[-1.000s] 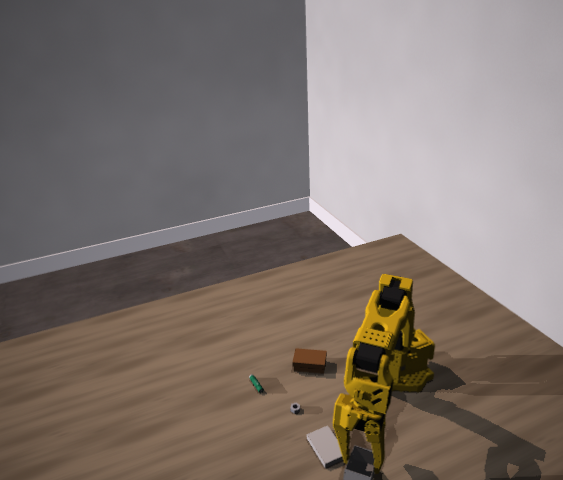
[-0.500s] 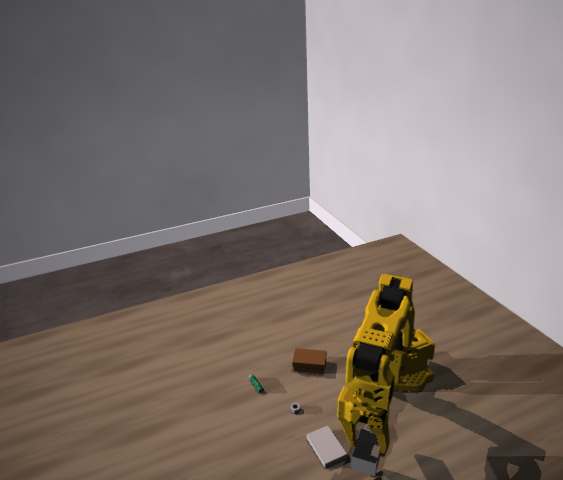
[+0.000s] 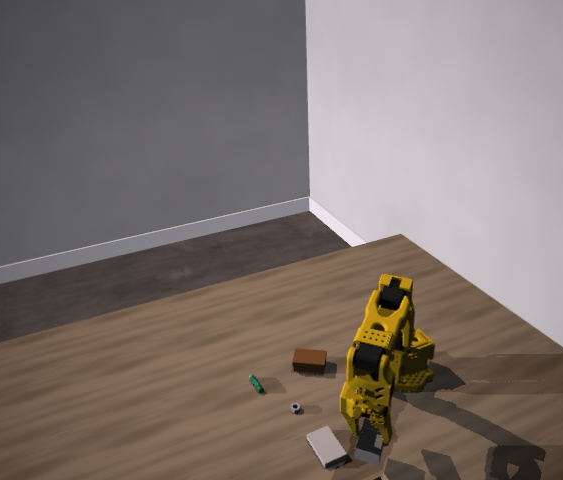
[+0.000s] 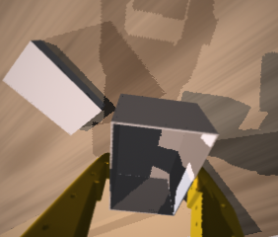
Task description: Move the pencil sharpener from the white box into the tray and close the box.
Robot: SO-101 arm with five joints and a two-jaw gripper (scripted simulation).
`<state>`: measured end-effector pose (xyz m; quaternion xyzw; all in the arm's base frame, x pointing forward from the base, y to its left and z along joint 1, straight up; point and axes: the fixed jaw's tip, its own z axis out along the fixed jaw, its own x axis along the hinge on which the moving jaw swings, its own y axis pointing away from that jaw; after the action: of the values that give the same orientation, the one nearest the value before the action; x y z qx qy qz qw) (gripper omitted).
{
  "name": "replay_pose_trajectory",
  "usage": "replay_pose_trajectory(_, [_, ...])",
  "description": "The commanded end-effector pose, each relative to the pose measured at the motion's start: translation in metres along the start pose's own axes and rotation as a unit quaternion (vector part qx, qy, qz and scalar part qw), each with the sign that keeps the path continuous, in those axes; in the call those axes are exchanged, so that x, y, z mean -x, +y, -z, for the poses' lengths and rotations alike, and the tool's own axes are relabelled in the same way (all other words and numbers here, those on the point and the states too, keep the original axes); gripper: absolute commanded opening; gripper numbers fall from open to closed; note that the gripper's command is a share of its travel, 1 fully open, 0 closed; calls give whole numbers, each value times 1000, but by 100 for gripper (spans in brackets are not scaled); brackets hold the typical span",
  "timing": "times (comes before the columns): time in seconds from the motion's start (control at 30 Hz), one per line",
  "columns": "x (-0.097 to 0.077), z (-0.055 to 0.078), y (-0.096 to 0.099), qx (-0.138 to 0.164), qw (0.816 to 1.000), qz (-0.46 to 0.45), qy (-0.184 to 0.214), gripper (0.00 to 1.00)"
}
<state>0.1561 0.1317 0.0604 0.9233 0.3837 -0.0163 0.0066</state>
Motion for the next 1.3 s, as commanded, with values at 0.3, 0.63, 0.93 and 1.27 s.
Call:
replay_pose_trajectory(0.3, [-1,12,2,0,1000,-1,18,21])
replay_pose_trajectory(0.63, [-1,12,2,0,1000,-1,18,21])
replay_pose_trajectory(0.93, [-1,12,2,0,1000,-1,18,21])
replay_pose_trajectory(1.27, [0,12,2,0,1000,-1,18,21])
